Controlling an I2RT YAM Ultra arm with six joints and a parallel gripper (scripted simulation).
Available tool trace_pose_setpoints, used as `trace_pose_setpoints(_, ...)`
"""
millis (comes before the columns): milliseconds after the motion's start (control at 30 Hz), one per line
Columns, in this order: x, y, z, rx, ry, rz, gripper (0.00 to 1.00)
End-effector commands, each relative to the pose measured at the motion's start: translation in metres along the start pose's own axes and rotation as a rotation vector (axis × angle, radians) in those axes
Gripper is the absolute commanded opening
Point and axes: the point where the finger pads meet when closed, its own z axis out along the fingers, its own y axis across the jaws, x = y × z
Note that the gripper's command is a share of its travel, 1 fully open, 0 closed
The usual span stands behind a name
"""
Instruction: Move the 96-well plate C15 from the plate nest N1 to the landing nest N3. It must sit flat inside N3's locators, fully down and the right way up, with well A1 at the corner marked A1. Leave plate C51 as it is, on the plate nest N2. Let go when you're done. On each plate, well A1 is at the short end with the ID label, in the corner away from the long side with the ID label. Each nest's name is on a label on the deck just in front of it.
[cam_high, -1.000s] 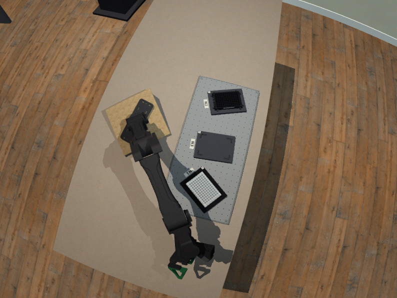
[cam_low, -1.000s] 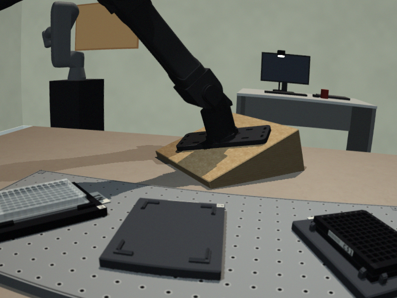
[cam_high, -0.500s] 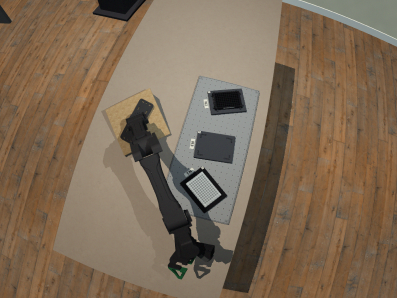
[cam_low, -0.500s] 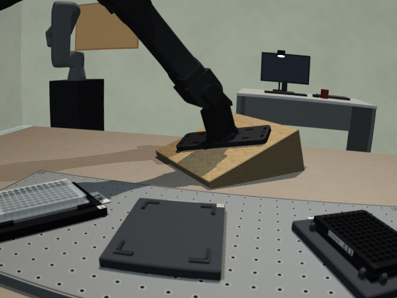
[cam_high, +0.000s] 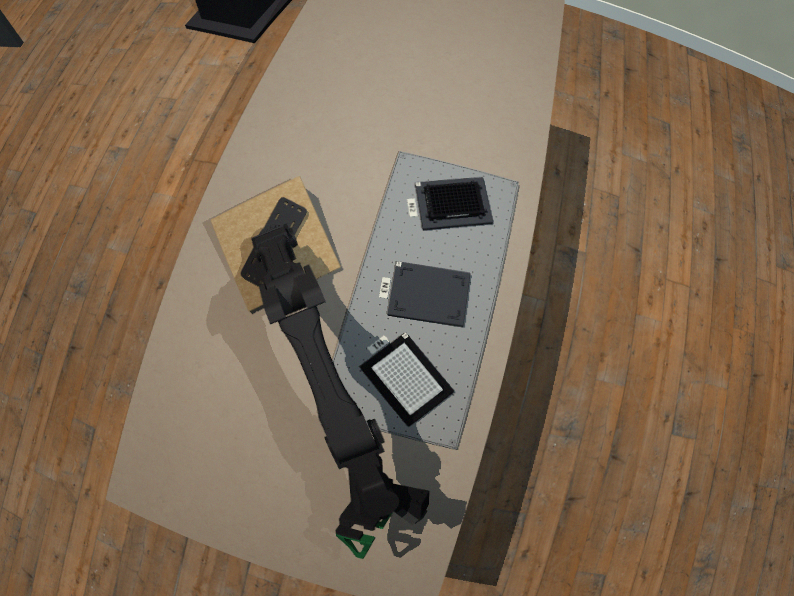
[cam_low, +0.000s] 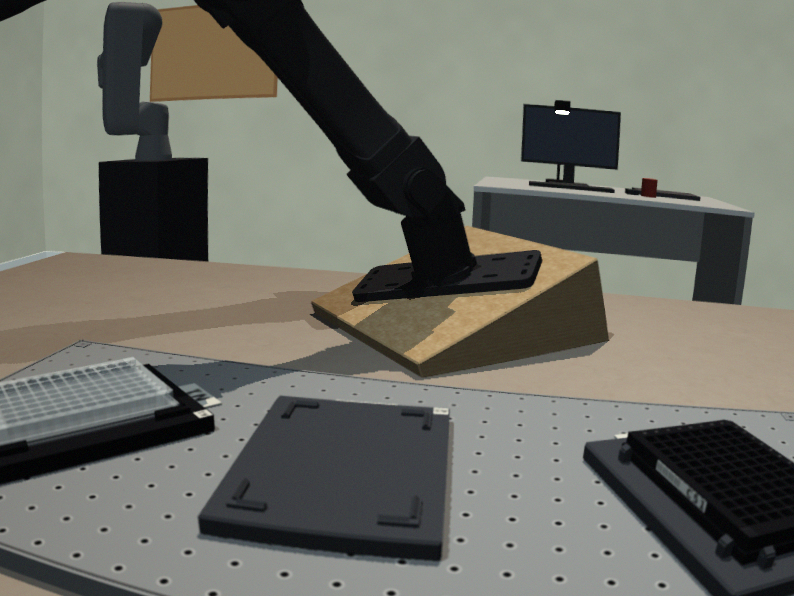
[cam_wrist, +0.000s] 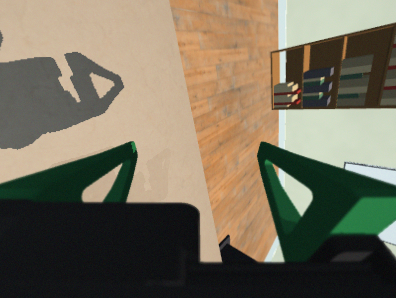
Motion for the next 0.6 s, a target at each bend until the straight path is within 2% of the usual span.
trace_pose_setpoints(0, -0.019, -0.041, -0.027, 0.088, -0.062, 0.047, 1.00)
trace_pose_setpoints(133, -0.019, -0.041, -0.027, 0.088, -0.062, 0.047, 1.00)
trace_pose_setpoints(167, -0.022, -0.027, -0.029, 0.030, -0.060, 0.054, 1.00)
trace_pose_setpoints(200, -0.024, -0.022, -0.031, 0.002, -0.059, 0.071, 1.00)
trace_pose_setpoints(233, -0.025, -0.018, -0.032, -0.023, -0.059, 0.087, 1.00)
trace_pose_setpoints(267, -0.026, -0.013, -0.034, -0.023, -0.059, 0.088, 1.00)
trace_pose_setpoints(300, -0.018, 0.006, -0.029, -0.052, -0.034, 0.077, 1.00)
trace_pose_setpoints(333, -0.017, 0.011, -0.030, -0.047, -0.023, 0.075, 1.00)
trace_pose_setpoints(400, -0.022, 0.005, -0.031, -0.028, -0.044, 0.084, 1.00)
trace_pose_setpoints(433, -0.031, -0.010, -0.037, 0.001, -0.068, 0.096, 1.00)
trace_pose_setpoints(500, -0.022, -0.016, -0.034, 0.011, -0.052, 0.103, 1.00)
trace_pose_setpoints(567, -0.021, -0.017, -0.034, 0.013, -0.050, 0.103, 1.00)
